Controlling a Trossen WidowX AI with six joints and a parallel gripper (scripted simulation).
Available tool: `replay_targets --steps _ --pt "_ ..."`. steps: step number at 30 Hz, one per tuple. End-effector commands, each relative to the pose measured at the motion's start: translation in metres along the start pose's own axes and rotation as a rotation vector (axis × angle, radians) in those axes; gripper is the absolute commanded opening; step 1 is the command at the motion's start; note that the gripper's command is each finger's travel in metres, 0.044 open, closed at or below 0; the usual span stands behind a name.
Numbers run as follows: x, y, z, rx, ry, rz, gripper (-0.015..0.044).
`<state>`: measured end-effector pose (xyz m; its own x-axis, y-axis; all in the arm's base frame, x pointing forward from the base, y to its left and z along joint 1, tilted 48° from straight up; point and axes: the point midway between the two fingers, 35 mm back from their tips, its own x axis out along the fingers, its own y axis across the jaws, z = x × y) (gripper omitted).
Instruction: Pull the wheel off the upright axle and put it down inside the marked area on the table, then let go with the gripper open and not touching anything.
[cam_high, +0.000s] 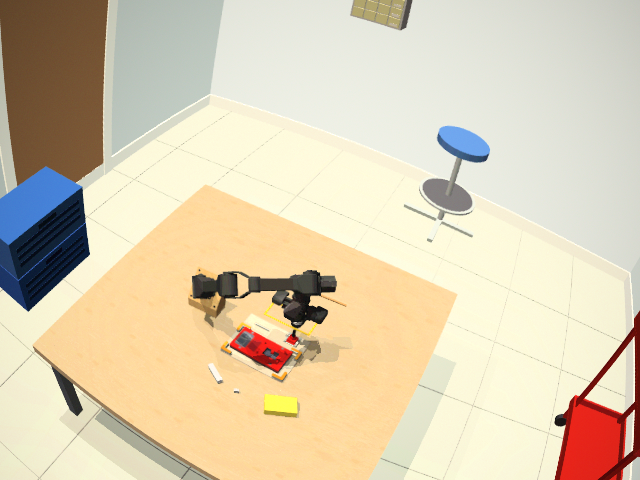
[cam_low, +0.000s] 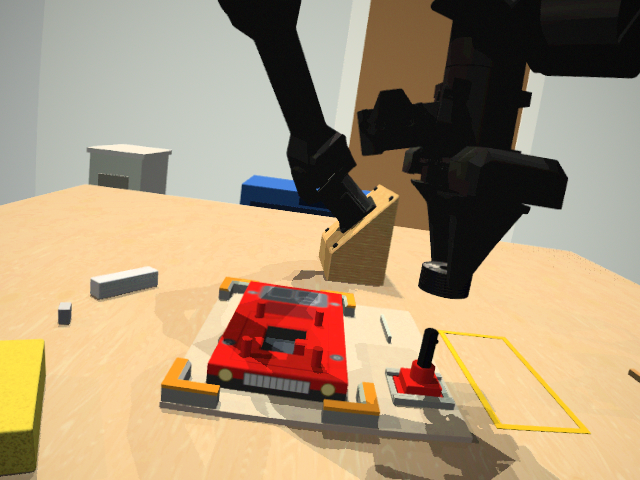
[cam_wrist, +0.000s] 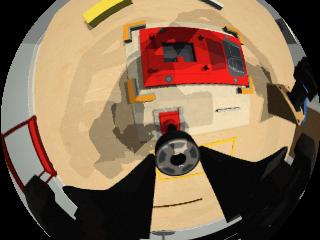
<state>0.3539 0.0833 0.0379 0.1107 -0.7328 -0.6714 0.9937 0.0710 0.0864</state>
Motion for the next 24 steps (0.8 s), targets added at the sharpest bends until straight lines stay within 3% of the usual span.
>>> replay_targets --steps 1,14,24 --pt "0.002 -0.005 -0.009 0.0 0.0 -0.007 0.0" --pt "-0.006 -0.054 -0.096 0.005 0.005 -0.012 0.0" --pt "0.007 -0.057 -0.1 0.006 0.004 -0.012 0.0"
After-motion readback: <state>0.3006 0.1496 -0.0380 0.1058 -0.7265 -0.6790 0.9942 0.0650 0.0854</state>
